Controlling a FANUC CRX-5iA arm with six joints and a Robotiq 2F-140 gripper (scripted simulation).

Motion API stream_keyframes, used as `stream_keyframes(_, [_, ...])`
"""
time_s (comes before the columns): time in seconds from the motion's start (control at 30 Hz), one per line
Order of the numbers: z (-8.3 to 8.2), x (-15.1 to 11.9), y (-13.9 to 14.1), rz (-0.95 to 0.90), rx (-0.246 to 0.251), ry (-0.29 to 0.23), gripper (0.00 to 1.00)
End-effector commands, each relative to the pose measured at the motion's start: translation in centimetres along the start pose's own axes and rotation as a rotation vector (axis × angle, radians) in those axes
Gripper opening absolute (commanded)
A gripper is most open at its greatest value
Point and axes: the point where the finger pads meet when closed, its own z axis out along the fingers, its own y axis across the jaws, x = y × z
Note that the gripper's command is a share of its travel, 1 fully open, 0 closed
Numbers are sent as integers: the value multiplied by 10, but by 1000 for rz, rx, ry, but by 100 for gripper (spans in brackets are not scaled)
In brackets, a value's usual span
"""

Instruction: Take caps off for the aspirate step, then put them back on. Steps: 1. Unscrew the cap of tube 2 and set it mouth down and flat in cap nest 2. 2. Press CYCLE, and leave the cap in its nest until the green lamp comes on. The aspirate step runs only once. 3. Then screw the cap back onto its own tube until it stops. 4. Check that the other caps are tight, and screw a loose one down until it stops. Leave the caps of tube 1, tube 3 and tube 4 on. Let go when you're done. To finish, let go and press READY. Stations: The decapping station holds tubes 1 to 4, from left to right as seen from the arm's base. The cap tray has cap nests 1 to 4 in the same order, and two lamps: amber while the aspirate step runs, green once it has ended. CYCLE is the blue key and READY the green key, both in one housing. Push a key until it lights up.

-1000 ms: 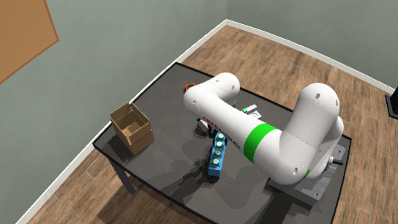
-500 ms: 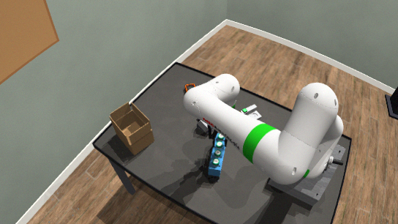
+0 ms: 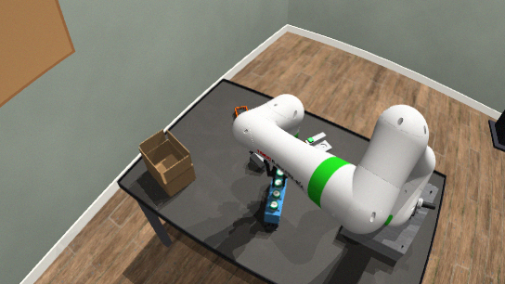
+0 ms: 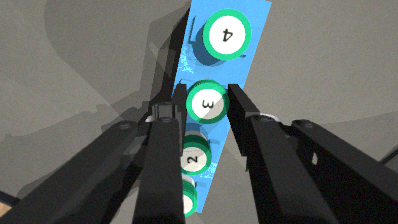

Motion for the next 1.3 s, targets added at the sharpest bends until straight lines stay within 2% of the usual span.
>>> stream_keyframes(0.0, [-1, 0, 0, 0, 1, 1, 30])
stream_keyframes(0.23, [-1, 0, 0, 20, 1, 1, 30])
stream_keyframes(0.73, [-1, 0, 0, 320, 1, 1, 30])
stream_keyframes(1.17, [0, 0, 0, 488, 1, 1, 30])
stream_keyframes(1.2, [-1, 1, 0, 488, 1, 1, 41])
stream_keyframes(1.27, [-1, 0, 0, 488, 1, 1, 41])
